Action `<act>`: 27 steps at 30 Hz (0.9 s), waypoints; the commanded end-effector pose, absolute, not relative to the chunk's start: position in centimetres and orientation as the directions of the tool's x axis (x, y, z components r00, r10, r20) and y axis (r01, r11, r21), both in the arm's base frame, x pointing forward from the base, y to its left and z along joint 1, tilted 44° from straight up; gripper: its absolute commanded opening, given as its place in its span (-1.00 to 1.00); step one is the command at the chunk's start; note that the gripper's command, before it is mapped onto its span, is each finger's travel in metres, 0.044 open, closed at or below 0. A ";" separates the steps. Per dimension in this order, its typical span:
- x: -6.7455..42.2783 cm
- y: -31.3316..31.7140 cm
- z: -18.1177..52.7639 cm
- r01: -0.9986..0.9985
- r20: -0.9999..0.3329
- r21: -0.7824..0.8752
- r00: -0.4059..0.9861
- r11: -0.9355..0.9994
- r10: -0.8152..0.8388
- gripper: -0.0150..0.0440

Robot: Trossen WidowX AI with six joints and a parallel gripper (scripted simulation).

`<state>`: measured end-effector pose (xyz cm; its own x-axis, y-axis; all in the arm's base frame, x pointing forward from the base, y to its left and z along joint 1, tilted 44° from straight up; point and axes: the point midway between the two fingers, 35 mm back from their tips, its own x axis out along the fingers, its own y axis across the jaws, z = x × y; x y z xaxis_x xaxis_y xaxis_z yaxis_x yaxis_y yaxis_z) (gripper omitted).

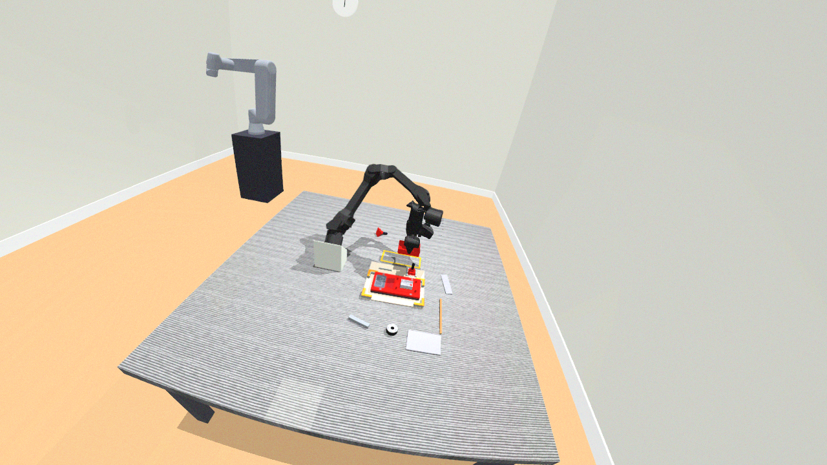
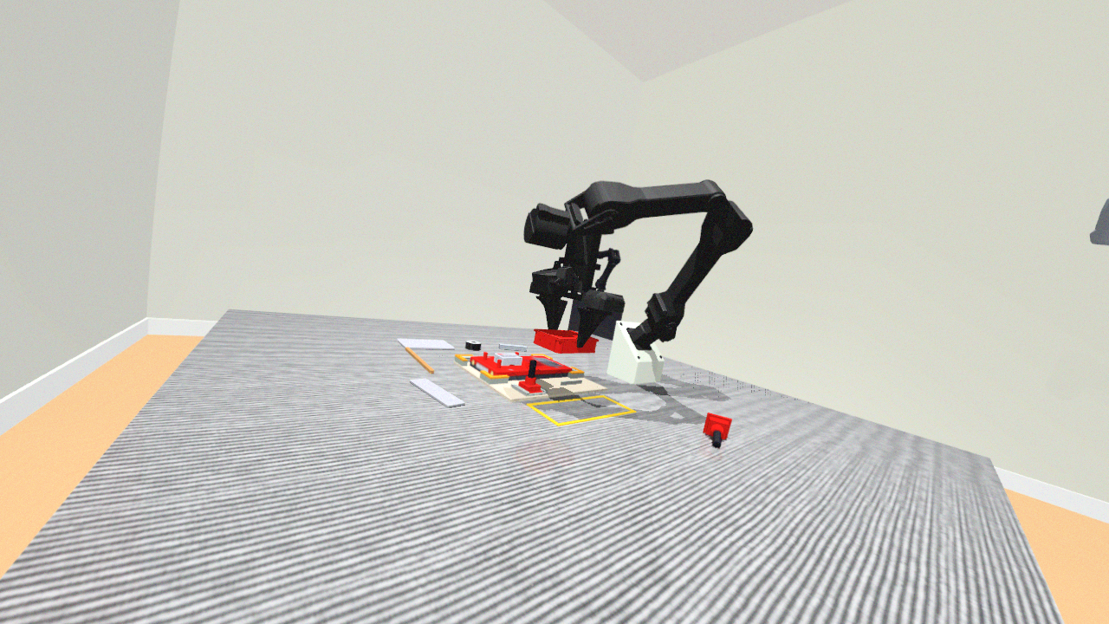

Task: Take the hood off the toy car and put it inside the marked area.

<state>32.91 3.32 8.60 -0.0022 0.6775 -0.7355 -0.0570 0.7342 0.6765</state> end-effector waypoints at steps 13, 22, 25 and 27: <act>30.4 6.9 12.2 -0.053 -0.724 0.689 0.001 0.723 0.690 -0.49; 30.5 7.3 11.8 -0.053 -0.724 0.688 0.001 0.723 0.689 -0.49; 30.5 7.4 11.6 -0.053 -0.725 0.688 0.001 0.724 0.689 -0.49; 30.5 7.5 11.5 -0.053 -0.725 0.688 0.001 0.724 0.689 -0.49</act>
<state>30.67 7.34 11.68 0.0015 0.6861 -0.7275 -0.0581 0.7263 0.6849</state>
